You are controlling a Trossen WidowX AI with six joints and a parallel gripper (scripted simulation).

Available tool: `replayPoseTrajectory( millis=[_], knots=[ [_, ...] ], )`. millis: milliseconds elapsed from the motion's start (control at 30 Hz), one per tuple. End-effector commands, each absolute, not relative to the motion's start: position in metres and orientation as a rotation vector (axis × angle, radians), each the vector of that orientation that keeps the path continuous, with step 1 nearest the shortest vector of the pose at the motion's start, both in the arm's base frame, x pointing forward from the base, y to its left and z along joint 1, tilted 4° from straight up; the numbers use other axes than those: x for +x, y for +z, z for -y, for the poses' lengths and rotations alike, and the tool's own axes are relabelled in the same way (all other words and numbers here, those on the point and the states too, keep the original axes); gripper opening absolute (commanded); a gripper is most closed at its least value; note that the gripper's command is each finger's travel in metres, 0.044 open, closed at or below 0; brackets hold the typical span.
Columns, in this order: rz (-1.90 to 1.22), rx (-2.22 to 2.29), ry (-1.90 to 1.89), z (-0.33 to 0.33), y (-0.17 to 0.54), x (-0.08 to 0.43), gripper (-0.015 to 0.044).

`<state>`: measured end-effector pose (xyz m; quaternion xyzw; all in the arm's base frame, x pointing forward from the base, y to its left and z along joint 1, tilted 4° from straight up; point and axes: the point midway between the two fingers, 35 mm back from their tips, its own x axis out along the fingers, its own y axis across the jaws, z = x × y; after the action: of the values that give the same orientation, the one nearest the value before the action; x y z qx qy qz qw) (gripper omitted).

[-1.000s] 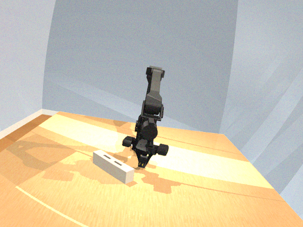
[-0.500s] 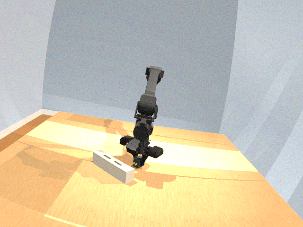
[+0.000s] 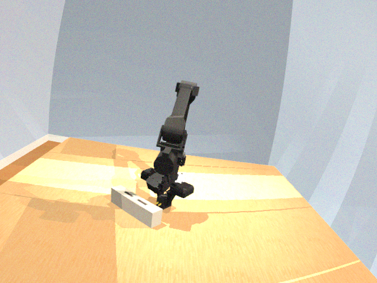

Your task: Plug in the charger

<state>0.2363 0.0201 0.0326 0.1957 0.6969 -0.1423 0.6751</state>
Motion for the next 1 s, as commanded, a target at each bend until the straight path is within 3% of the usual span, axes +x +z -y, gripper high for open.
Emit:
replayPoseTrajectory(
  millis=[0,967],
  knots=[
    [-1.565,0.449,-0.322,-0.017,0.033,0.242,0.0],
    [-1.559,0.483,-0.353,0.0,0.033,0.267,0.0]
  ],
)
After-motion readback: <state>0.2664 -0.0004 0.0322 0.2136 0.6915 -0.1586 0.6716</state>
